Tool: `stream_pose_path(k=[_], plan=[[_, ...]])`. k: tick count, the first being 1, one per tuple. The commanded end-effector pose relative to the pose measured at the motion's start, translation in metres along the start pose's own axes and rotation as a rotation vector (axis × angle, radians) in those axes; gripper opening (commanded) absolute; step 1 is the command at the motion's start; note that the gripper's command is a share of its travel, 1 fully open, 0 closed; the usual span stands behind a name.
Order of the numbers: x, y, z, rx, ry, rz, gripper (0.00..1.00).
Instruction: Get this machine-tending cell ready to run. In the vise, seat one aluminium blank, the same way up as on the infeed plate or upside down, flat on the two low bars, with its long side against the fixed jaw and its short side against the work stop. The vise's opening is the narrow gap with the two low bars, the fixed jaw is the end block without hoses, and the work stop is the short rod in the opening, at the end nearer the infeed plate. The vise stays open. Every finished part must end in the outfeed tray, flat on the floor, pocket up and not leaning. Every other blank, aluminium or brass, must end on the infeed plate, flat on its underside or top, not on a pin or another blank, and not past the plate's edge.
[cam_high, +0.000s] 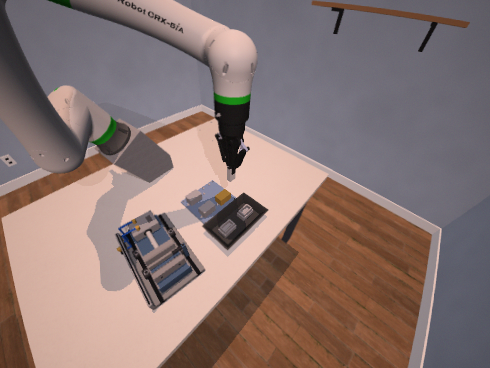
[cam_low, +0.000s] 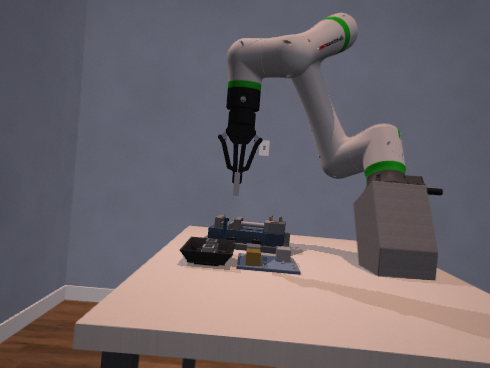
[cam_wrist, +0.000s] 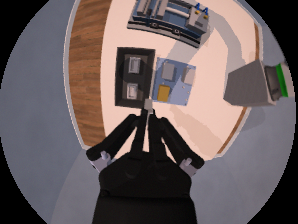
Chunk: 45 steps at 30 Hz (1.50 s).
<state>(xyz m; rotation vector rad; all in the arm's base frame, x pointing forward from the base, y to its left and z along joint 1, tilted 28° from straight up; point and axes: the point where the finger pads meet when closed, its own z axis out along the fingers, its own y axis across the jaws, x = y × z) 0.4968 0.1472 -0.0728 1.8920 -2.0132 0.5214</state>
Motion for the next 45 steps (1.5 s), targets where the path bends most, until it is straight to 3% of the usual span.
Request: stream_pose_path(k=[1,11,13,16,18,19,45], plan=[[0.014,0.039,-0.006,0.008,-0.005,0.0,0.0],[0.058,0.124,0.003,0.008,-0.003,0.002,0.0],[0.058,0.124,0.003,0.008,-0.003,0.002,0.0],[0.077,0.153,0.01,0.008,-0.001,0.003,0.0],[0.078,0.154,0.011,0.008,-0.001,0.003,0.0],[0.078,0.154,0.011,0.008,-0.001,0.003,0.4],[0.078,0.154,0.011,0.008,-0.001,0.003,0.4]])
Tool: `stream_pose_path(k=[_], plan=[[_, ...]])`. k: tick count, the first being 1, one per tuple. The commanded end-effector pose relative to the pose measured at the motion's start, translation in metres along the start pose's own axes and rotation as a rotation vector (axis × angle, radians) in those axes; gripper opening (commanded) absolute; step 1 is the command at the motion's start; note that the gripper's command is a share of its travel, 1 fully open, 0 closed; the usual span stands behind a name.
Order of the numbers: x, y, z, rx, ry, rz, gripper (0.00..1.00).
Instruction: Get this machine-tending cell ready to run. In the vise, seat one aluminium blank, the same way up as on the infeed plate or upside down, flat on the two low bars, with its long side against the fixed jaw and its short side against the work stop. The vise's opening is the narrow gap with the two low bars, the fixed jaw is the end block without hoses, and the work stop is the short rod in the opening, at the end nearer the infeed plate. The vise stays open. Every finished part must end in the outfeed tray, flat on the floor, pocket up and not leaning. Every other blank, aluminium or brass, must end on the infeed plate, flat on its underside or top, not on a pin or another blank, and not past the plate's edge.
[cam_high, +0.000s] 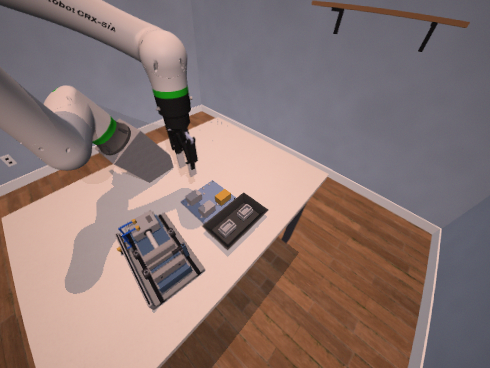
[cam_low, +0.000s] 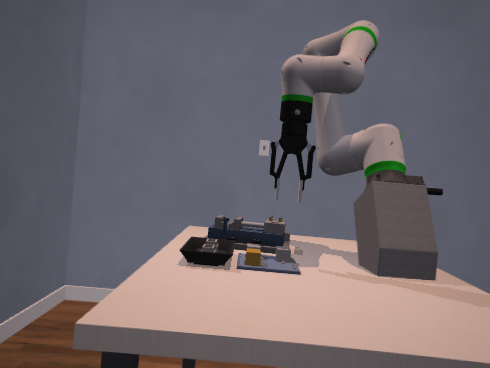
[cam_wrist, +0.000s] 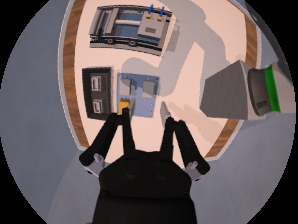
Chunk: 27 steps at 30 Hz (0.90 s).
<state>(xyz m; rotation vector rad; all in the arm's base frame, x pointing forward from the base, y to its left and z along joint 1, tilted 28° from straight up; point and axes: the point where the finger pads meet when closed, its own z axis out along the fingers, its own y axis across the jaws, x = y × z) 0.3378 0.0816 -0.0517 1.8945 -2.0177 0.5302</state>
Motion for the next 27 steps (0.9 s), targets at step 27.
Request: stream_pose_path(k=[27], plan=[[0.0,0.0,0.023,0.0,0.0,0.0,0.4]])
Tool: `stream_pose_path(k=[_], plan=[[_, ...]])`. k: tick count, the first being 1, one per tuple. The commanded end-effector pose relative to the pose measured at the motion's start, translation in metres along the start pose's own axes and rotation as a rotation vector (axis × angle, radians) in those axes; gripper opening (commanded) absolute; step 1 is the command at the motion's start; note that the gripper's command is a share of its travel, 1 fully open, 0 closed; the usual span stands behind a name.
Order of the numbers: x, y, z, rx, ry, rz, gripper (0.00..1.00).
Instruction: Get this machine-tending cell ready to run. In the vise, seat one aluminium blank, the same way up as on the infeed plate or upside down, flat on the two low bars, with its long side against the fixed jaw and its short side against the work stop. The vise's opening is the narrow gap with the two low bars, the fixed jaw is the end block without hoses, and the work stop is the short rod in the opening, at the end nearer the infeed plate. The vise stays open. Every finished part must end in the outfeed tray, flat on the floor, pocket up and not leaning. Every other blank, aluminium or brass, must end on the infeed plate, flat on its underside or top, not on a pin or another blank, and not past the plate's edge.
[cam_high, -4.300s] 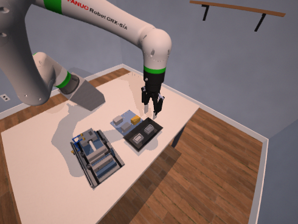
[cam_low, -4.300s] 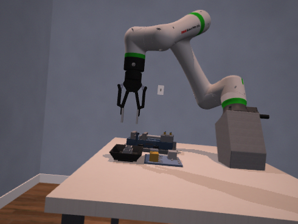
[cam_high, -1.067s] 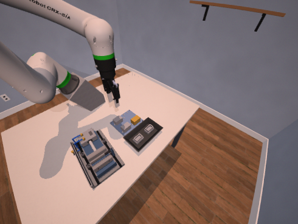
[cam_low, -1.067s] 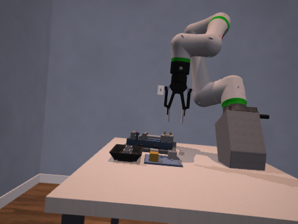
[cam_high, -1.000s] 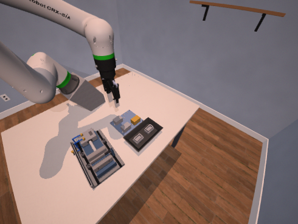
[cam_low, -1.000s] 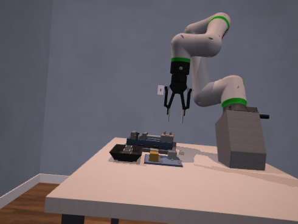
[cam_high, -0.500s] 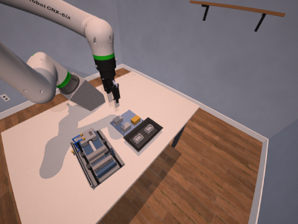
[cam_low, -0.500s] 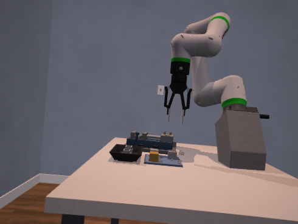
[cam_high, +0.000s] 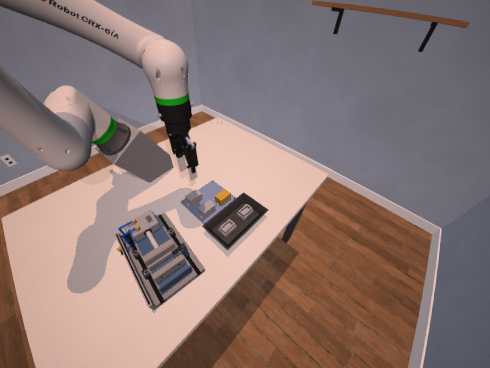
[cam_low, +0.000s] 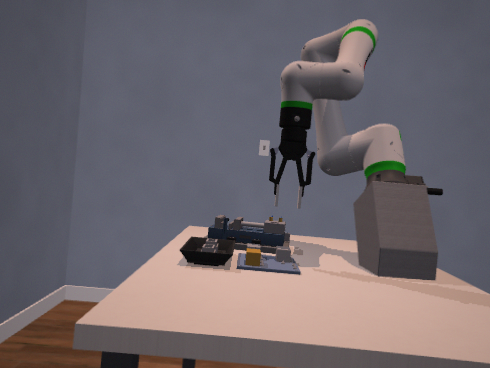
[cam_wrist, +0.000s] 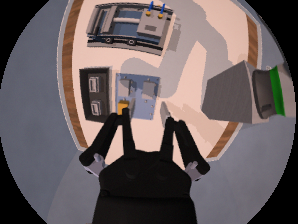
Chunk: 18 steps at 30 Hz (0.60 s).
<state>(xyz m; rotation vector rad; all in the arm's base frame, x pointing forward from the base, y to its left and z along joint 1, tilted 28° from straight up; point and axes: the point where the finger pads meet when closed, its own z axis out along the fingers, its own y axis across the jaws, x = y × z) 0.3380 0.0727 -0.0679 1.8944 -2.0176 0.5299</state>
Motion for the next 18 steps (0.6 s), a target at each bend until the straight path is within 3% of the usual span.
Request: stream_pose_path(k=[1,7,9,18], plan=[[0.0,0.0,0.008,0.001,0.0,0.0,0.4],[0.0,0.0,0.03,0.001,0.0,0.0,0.4],[0.0,0.0,0.03,0.001,0.0,0.0,0.4],[0.0,0.0,0.068,0.001,0.0,0.0,0.4]])
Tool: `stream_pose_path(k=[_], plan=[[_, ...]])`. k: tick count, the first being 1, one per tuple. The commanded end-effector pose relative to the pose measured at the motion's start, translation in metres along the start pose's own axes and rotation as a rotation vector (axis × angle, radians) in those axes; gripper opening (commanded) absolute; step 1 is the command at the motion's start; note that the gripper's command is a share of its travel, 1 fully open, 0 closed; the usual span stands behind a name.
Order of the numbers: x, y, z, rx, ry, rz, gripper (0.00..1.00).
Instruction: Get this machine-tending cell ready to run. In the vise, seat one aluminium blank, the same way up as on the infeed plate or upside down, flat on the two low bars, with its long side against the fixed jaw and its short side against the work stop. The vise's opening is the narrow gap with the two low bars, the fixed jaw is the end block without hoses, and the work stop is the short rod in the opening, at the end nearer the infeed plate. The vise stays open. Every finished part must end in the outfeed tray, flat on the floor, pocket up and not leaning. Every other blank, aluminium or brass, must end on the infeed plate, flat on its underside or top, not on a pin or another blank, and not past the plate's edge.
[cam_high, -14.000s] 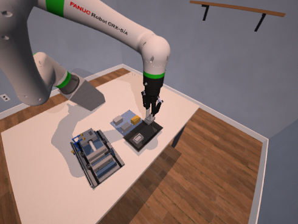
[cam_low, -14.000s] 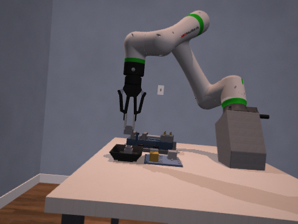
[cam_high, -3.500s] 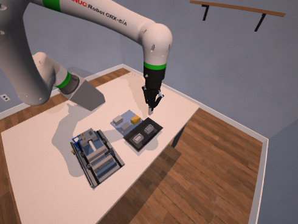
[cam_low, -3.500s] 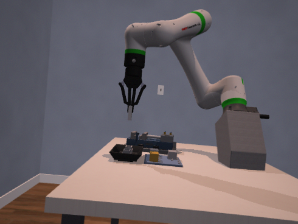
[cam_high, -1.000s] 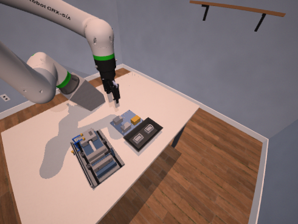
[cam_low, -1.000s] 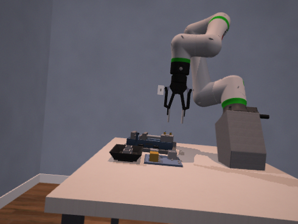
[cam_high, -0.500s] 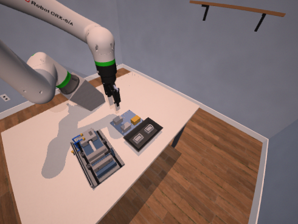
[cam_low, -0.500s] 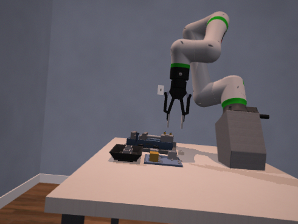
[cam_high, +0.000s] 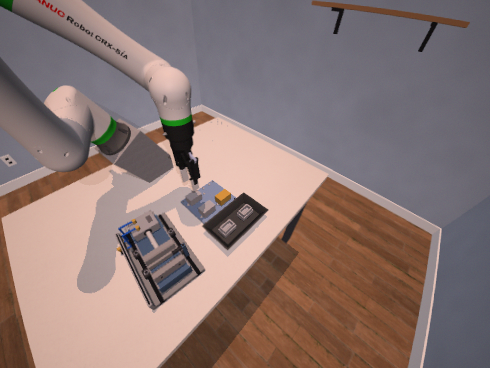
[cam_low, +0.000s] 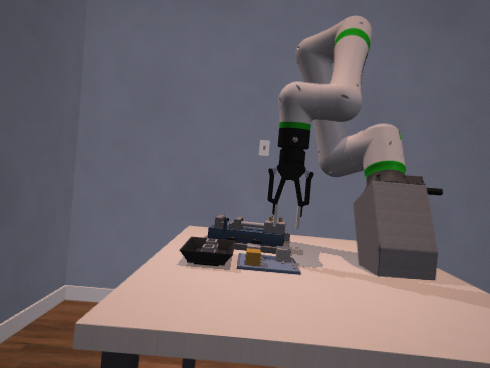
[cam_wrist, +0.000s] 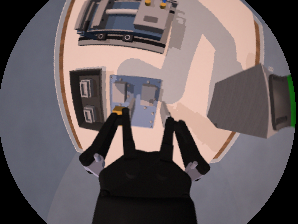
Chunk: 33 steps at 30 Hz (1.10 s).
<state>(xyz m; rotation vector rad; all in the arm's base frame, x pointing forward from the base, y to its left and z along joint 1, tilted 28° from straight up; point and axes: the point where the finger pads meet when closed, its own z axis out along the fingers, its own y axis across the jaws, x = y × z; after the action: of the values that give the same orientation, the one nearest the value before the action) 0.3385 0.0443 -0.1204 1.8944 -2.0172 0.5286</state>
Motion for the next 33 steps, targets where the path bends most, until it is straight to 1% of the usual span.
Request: stream_pose_path(k=[1,6,8,13,17,23,33], plan=[[0.0,-0.001,0.012,0.001,0.0,0.001,0.4],[0.0,-0.001,0.03,0.001,0.0,0.001,0.4],[0.0,-0.001,0.03,0.001,0.0,0.001,0.4],[0.0,-0.001,0.044,0.001,0.0,0.001,0.4],[0.0,-0.001,0.051,0.001,0.0,0.001,0.4],[0.0,-0.001,0.055,0.001,0.0,0.001,0.4],[0.0,-0.001,0.056,0.001,0.0,0.001,0.4]])
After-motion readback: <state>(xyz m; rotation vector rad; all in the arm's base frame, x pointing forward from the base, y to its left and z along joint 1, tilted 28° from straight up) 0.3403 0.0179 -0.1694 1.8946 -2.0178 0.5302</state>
